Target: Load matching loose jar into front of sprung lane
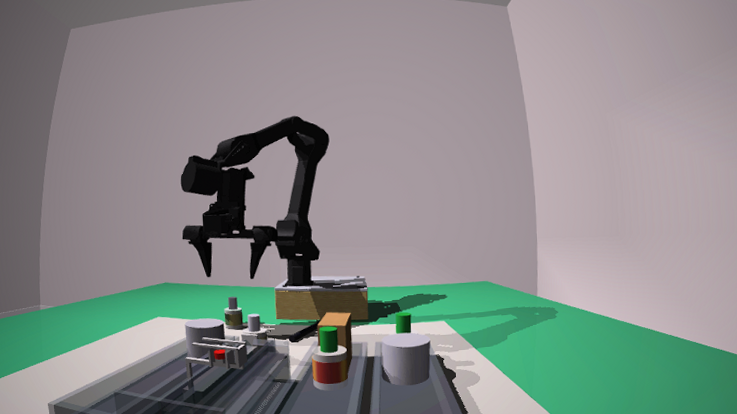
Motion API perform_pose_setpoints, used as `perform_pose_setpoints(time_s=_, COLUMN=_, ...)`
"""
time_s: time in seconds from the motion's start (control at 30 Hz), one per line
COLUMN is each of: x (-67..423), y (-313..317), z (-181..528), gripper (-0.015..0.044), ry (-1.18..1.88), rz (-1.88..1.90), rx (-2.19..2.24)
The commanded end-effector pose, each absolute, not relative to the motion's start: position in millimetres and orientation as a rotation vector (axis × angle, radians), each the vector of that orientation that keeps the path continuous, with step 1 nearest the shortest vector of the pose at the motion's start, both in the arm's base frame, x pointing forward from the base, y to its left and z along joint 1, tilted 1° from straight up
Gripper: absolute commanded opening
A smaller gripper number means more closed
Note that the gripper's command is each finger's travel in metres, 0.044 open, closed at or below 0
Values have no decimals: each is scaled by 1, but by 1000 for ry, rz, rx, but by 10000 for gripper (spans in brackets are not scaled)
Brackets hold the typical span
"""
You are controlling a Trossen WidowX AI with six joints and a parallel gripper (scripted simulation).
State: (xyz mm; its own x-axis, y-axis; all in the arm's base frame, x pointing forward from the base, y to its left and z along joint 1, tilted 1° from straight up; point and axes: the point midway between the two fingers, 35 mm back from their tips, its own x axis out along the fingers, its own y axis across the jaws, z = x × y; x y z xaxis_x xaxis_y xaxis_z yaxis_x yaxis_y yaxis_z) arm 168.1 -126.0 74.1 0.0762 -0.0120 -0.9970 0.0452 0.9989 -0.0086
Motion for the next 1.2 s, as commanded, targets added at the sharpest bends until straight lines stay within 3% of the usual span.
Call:
perform_pose_setpoints(time_s=0.0, x=153, y=-126, z=73, gripper=440, ry=1532, rz=-57, rx=52)
perform_pose_setpoints(time_s=1.17, x=153, y=-129, z=6, gripper=440, ry=1533, rz=-57, rx=52)
